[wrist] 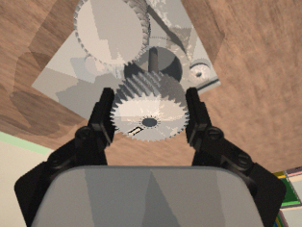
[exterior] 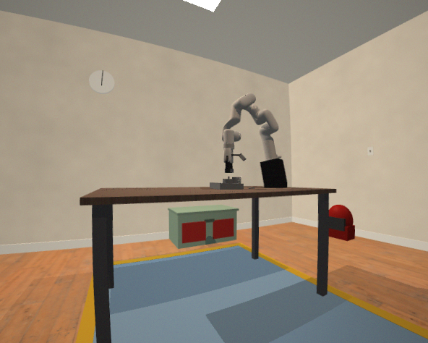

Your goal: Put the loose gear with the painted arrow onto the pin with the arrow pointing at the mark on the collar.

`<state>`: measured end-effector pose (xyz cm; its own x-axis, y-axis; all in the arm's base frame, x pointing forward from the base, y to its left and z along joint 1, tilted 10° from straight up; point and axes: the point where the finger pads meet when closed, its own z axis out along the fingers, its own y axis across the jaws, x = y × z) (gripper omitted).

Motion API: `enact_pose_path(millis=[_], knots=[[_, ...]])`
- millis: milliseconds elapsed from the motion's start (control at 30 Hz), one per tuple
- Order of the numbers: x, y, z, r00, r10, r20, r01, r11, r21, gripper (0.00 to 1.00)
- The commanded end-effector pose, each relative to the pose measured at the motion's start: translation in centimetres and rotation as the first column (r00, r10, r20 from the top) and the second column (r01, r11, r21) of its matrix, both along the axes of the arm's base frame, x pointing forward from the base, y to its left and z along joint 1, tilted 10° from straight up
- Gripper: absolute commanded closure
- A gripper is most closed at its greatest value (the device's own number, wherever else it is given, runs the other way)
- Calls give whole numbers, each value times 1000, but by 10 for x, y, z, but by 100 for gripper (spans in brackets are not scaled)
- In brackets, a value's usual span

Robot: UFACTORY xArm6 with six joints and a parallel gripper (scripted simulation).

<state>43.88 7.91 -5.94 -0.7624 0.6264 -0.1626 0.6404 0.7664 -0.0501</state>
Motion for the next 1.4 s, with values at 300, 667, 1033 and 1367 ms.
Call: enact_pose_path(millis=[300,667,1033,1367], knots=[[4,-1,-7,1000,0,4,0,1000,1,100],[7,-2,-20,1000,0,4,0,1000,1,100],[7,-2,-20,1000,0,4,0,1000,1,100],[7,-2,-20,1000,0,4,0,1000,1,100]])
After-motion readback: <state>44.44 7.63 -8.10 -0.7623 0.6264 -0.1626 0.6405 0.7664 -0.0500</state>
